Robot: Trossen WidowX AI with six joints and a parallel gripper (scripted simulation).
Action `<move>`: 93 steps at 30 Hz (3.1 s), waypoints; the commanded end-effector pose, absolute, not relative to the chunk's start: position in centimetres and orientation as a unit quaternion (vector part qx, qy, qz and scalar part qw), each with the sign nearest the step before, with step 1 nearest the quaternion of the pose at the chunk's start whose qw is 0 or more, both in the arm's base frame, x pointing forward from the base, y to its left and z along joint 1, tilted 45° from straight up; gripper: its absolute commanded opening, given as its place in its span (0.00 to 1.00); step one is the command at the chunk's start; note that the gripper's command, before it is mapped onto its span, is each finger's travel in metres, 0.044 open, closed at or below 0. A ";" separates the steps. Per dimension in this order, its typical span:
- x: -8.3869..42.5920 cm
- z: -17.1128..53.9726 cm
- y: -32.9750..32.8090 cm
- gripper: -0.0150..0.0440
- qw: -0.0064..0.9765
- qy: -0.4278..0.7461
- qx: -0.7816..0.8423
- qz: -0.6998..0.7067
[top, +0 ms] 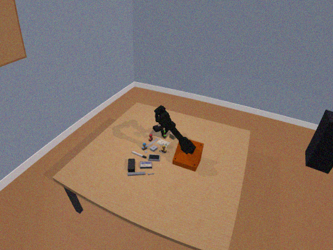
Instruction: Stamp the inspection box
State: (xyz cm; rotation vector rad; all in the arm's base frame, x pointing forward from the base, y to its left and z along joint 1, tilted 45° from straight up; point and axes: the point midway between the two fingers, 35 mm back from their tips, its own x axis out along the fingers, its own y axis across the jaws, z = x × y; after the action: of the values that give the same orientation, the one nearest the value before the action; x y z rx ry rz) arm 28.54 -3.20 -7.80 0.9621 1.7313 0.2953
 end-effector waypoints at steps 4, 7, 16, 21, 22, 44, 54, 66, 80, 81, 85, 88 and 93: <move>28.6 -8.3 -3.2 0.25 0.539 0.729 0.404 0.120; 28.6 -8.4 -3.0 0.25 0.539 0.729 0.404 0.120; 28.6 -8.9 -2.6 0.25 0.540 0.729 0.404 0.120; 28.6 -9.1 -2.4 0.25 0.540 0.729 0.404 0.120; 28.5 -9.2 -2.4 0.25 0.540 0.729 0.404 0.120; 28.4 -10.2 -1.3 0.25 0.541 0.728 0.404 0.119; 28.4 -10.7 -0.9 0.25 0.542 0.727 0.404 0.119; 28.3 -11.3 -0.3 0.25 0.543 0.727 0.404 0.119; 28.1 -11.9 0.4 0.25 0.543 0.726 0.404 0.119; 28.1 -11.9 0.4 0.25 0.543 0.726 0.404 0.119; 28.1 -12.1 0.6 0.25 0.544 0.726 0.404 0.119; 28.0 -12.2 0.8 0.25 0.544 0.726 0.404 0.119; 28.0 -12.5 1.0 0.25 0.544 0.726 0.404 0.119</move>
State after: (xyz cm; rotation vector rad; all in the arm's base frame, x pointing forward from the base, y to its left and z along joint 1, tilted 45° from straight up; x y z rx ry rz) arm 28.01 0.77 -12.32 0.9517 1.7226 0.2818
